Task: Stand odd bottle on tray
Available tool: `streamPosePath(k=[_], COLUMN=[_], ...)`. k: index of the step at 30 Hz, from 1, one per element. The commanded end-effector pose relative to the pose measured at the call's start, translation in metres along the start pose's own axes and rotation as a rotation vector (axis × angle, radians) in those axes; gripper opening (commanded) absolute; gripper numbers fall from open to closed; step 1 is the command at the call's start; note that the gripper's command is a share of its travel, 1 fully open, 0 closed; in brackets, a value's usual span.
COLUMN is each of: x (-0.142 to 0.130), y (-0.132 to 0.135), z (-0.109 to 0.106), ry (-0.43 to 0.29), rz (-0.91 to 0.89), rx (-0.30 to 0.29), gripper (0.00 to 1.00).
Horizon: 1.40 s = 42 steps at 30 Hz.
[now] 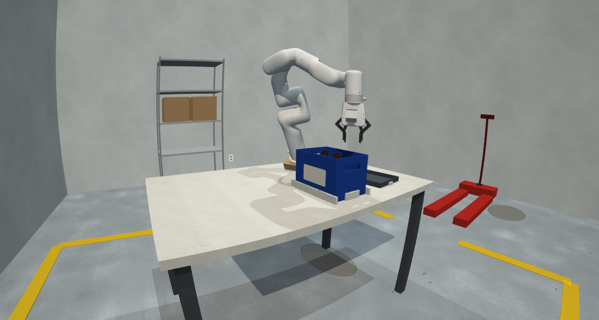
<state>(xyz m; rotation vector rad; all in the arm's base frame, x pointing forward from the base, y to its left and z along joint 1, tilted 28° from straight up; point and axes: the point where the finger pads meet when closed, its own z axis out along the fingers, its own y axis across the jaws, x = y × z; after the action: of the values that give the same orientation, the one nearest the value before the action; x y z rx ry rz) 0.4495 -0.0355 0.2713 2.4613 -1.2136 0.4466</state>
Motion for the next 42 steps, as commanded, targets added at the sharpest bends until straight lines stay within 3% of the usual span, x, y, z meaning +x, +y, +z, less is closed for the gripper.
streamPosePath(k=[1, 42], x=[0.001, 0.001], y=[-0.001, -0.002], z=[-0.001, 0.035], ry=[0.003, 0.003], rz=[0.000, -0.001], rx=[0.003, 0.002], gripper=[0.65, 0.65])
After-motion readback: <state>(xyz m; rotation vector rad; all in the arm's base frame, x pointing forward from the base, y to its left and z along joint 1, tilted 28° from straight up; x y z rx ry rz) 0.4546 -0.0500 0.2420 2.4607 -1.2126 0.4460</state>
